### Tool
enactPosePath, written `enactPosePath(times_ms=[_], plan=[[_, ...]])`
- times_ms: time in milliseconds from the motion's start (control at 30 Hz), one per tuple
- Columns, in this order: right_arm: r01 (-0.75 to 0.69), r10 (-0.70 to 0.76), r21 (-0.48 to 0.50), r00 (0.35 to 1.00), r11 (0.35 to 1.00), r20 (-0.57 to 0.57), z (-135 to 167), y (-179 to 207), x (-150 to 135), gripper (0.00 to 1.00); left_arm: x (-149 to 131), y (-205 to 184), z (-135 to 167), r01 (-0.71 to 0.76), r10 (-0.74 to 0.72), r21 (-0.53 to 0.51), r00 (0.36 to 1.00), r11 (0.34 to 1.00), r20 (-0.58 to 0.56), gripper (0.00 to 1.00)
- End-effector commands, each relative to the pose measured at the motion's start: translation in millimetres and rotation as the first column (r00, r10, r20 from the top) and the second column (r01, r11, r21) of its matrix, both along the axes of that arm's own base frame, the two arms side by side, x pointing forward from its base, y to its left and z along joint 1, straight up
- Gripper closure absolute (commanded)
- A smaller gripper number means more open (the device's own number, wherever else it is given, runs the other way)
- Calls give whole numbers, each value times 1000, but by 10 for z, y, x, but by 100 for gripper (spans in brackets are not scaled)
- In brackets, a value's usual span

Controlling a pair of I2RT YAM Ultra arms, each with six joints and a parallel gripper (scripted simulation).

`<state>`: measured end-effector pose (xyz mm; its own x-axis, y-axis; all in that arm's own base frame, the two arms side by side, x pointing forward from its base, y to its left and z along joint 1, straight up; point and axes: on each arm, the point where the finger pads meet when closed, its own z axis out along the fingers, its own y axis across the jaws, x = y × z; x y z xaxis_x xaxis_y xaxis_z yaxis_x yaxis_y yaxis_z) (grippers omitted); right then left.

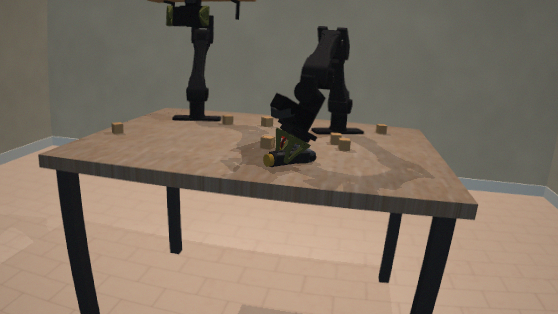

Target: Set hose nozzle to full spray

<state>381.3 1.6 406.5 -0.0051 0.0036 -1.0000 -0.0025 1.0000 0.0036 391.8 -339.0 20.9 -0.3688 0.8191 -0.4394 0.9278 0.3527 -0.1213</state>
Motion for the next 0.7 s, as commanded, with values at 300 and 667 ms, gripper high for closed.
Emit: enactPosePath(times_ms=[300,667], plan=[[11,-11,-5,1000,1000,22,118,-33,-19,0,-11,-98,475,21,-20,-29,1000,999,21,64],[11,-11,-5,1000,1000,22,118,-33,-19,0,41,-127,570,16,-14,-45,999,999,42,64]])
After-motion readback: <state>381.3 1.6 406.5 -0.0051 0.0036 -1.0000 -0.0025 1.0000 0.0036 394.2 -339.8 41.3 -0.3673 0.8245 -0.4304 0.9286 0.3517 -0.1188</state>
